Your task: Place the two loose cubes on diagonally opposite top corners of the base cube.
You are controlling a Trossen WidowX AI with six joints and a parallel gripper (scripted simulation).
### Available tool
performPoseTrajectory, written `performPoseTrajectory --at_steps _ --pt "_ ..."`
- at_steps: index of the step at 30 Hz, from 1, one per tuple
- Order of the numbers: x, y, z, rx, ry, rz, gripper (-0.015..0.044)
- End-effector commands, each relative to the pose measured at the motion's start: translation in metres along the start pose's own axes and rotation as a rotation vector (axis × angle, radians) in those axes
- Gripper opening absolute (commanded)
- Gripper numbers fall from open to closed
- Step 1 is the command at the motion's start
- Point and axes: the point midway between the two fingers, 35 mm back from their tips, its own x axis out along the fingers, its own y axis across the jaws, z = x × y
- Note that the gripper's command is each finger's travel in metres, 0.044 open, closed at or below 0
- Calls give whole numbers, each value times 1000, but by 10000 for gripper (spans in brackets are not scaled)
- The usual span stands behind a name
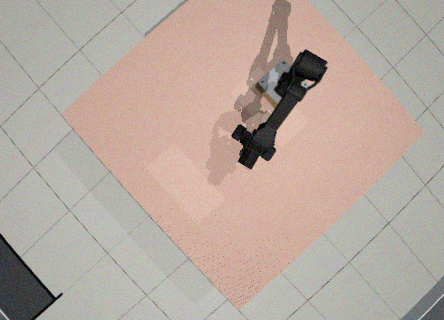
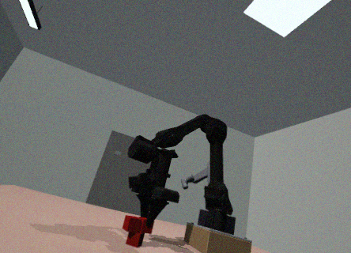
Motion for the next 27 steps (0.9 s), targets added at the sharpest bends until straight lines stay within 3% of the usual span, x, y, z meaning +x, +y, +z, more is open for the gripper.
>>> performPoseTrajectory --at_steps 1,4,27 --pt "1 0 0 2 0 3 131" --pt "1 0 0 2 0 3 205" --pt "-27 0 0 0 0 0 205"
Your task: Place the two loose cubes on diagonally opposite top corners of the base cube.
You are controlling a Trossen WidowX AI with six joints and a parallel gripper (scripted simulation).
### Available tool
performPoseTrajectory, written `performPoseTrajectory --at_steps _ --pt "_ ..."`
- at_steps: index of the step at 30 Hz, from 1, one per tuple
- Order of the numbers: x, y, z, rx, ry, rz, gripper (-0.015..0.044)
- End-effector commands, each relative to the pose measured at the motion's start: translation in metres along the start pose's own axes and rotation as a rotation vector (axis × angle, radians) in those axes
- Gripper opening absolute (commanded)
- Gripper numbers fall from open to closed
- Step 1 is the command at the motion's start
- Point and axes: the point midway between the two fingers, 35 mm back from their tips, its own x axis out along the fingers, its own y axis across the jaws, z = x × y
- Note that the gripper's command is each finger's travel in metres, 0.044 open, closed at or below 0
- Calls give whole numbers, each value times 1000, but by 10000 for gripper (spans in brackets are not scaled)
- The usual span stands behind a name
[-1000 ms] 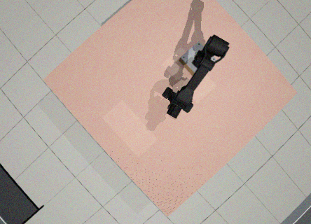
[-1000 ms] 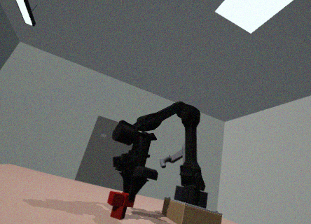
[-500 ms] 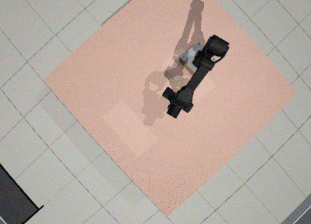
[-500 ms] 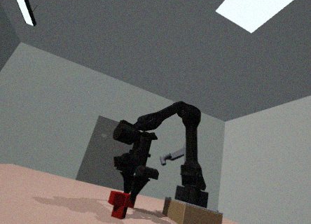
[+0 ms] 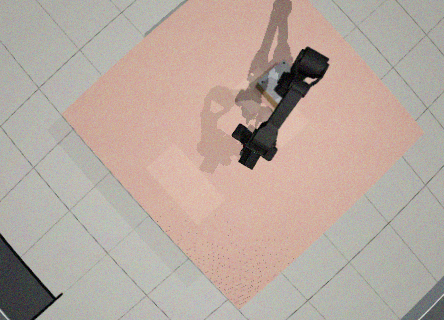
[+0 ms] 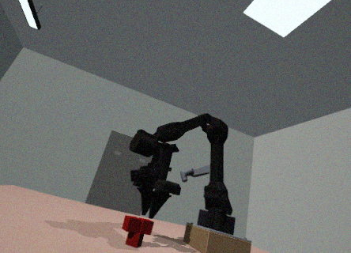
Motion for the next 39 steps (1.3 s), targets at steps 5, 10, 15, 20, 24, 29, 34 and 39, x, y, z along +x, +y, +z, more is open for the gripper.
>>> performPoseTrajectory --at_steps 5,10,15,20,24,29,34,39 --pt "-13 0 1 2 -6 1 205" --pt "-20 0 1 2 -6 1 205" --pt "-26 0 1 2 -6 1 205" --pt "-33 0 1 2 -6 1 205" --pt "-38 0 1 2 -6 1 205" --pt "-44 0 1 2 -6 1 205" --pt "-45 0 1 0 -5 1 258" --pt "-51 0 1 -3 -4 0 389"
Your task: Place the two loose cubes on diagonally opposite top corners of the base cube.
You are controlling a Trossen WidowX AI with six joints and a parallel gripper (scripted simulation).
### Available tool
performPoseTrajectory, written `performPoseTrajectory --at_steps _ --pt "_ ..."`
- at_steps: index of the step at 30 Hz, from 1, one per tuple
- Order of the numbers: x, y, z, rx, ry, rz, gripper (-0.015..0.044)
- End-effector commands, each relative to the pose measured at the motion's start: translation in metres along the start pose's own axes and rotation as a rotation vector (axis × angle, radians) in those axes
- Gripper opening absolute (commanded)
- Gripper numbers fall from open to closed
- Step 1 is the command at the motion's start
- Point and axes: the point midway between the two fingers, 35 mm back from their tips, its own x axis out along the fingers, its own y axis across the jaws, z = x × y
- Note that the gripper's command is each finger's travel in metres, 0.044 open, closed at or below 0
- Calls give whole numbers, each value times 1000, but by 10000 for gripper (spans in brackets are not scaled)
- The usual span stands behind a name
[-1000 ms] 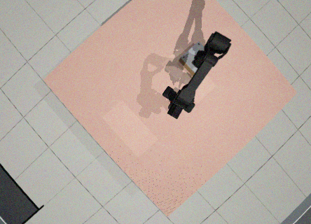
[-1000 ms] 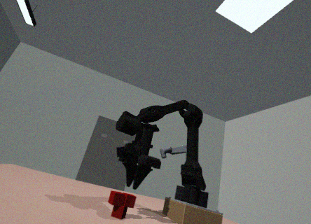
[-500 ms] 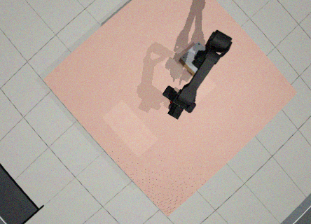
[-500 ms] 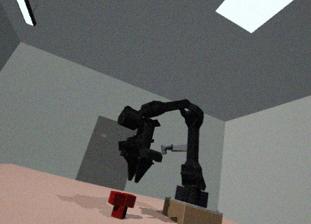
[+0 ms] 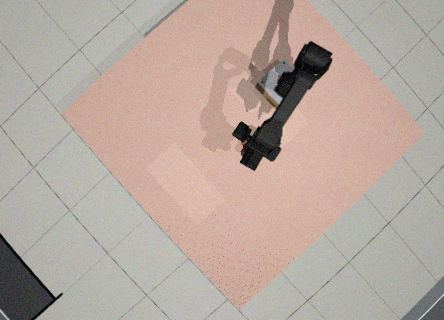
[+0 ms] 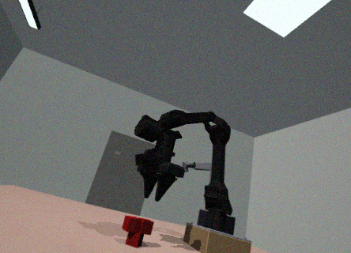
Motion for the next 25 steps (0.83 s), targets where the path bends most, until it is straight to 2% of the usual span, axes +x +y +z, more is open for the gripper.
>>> performPoseTrajectory --at_steps 1,6,14,25 --pt "-5 0 0 0 -2 -1 400" --pt "-4 10 2 0 -2 1 400" --pt "-8 122 -4 -1 -1 11 400" --pt "-8 125 -4 -1 -1 11 400"
